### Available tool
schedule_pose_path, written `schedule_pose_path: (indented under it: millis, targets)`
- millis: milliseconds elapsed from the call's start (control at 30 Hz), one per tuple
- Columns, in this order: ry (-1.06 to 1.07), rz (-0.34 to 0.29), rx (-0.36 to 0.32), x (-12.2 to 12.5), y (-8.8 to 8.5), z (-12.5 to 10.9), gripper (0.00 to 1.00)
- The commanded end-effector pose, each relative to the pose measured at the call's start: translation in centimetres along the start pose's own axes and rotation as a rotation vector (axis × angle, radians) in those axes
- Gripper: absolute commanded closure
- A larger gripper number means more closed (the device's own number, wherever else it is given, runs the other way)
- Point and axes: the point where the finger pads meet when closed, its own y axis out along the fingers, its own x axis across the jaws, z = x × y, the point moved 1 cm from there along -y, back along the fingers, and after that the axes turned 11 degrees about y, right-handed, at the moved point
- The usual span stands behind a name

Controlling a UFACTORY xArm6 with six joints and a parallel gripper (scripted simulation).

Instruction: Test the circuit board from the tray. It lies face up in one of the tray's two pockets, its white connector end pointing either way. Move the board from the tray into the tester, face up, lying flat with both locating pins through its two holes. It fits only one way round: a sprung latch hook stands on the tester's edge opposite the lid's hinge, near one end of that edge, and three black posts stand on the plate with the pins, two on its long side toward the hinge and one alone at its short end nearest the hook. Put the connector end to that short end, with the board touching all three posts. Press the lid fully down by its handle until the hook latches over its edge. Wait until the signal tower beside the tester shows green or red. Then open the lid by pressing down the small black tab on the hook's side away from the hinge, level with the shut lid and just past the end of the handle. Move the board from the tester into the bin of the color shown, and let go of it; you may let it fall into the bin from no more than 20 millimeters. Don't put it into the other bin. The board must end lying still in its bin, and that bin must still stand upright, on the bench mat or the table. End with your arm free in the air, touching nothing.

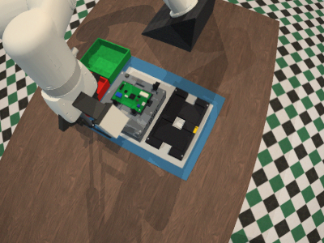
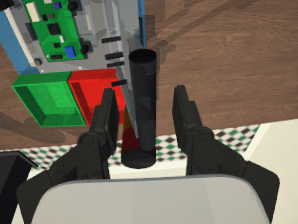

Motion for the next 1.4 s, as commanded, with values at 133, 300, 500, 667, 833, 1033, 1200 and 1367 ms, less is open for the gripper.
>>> schedule_pose_path:
  millis: [133, 300, 500, 667, 833, 1033, 1200, 1367]
  targets:
    - [0.001, -0.003, 0.002, 0.08, -0.17, 0.01, 1.00]
    - [0.001, -0.003, 0.002, 0.08, -0.17, 0.01, 1.00]
    - [0.001, -0.003, 0.002, 0.08, -0.17, 0.01, 1.00]
    - [0.001, -0.003, 0.002, 0.08, -0.17, 0.01, 1.00]
    - [0.001, -0.003, 0.002, 0.08, -0.17, 0.01, 1.00]
    - [0.001, -0.003, 0.002, 0.08, -0.17, 0.01, 1.00]
    - [0.001, -0.003, 0.002, 0.08, -0.17, 0.01, 1.00]
    - [0.001, -0.003, 0.002, 0.08, -0.17, 0.01, 1.00]
